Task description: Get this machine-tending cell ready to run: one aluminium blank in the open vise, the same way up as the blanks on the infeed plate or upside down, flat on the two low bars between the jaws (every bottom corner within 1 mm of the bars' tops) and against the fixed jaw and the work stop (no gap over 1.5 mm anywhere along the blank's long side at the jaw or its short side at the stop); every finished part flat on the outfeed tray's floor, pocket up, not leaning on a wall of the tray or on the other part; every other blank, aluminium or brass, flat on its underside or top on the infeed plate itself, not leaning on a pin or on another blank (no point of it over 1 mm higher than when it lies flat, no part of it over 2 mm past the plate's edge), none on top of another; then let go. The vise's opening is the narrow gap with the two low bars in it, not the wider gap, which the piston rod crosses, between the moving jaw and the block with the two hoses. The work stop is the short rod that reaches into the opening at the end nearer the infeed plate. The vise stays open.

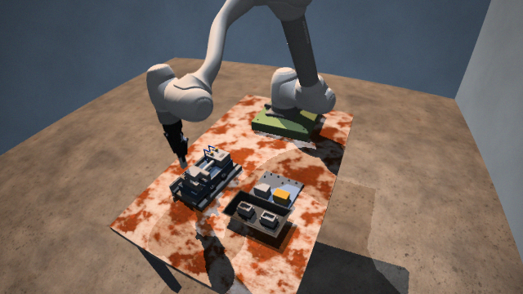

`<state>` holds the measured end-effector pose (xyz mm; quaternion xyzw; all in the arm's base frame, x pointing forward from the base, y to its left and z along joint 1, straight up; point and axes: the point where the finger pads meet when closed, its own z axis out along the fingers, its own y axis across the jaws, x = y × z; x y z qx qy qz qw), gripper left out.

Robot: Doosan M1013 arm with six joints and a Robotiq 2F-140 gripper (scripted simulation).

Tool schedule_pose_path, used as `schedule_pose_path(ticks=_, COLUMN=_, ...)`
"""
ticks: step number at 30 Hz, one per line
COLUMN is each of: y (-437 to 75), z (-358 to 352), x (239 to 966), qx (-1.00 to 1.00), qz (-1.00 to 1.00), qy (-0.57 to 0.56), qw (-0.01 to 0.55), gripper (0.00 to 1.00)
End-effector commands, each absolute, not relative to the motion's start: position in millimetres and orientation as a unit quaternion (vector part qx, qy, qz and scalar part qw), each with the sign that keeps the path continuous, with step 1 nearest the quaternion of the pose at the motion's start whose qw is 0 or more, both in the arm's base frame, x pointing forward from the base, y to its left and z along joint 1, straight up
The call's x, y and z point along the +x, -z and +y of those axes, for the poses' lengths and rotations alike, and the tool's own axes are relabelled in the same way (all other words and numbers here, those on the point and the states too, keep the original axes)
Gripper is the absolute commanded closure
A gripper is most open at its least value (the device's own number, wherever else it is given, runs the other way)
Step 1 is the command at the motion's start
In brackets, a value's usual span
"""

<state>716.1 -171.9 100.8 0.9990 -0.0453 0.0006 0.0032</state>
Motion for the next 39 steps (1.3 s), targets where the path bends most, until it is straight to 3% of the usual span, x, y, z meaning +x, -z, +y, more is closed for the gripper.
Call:
schedule_pose_path(ticks=1, y=-96, z=-169, x=716, qx=0.999, qz=-0.044, qy=0.001, qw=0.003, gripper=1.0)
schedule_pose_path(ticks=39, y=-83, z=-169, x=715, qx=0.999, qz=-0.044, qy=0.001, qw=0.003, gripper=1.0)
